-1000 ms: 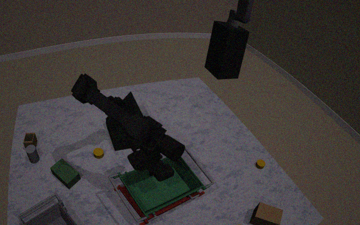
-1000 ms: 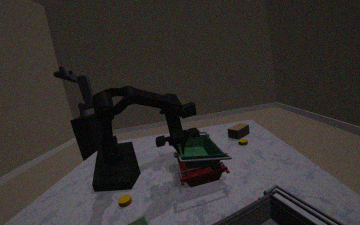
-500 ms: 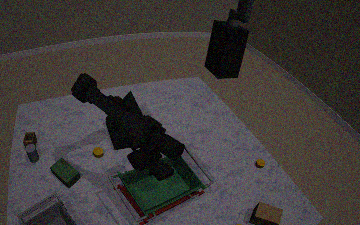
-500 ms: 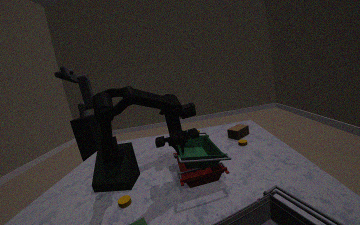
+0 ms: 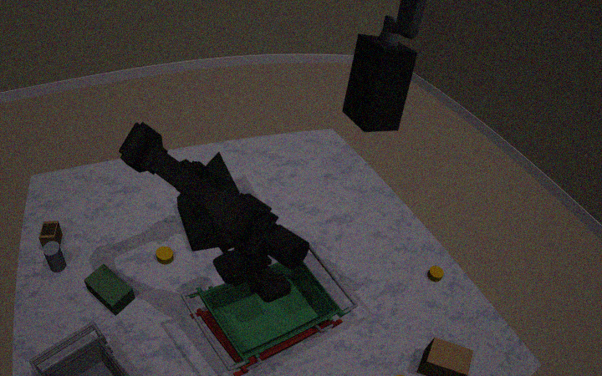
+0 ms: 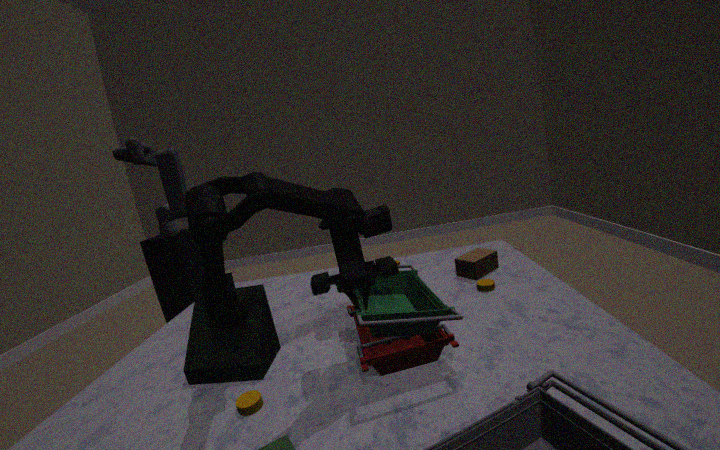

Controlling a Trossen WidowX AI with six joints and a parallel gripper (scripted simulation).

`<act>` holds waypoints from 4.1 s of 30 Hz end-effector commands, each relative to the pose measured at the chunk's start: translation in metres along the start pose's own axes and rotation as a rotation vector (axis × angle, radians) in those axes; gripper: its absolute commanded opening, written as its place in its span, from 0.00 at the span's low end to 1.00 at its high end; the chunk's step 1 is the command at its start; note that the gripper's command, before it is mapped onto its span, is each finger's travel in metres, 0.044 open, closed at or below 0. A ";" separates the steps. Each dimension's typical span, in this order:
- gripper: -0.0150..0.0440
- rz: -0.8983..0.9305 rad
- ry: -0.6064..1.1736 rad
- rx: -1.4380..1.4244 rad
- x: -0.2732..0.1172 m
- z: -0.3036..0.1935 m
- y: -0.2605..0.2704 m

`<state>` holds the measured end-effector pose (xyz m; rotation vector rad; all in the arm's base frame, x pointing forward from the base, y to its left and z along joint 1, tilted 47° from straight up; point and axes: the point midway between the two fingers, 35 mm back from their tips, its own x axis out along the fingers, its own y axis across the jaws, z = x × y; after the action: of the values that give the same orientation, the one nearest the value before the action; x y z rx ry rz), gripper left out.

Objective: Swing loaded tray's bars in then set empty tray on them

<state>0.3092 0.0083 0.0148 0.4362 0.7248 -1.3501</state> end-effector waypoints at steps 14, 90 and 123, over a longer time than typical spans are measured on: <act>0.25 -0.026 0.000 -0.007 0.014 0.001 -0.008; 0.25 -0.026 0.000 -0.007 0.022 0.001 -0.011; 0.25 -0.026 0.000 -0.007 0.022 0.001 -0.011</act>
<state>0.3068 -0.0019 0.0046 0.4400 0.7211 -1.3441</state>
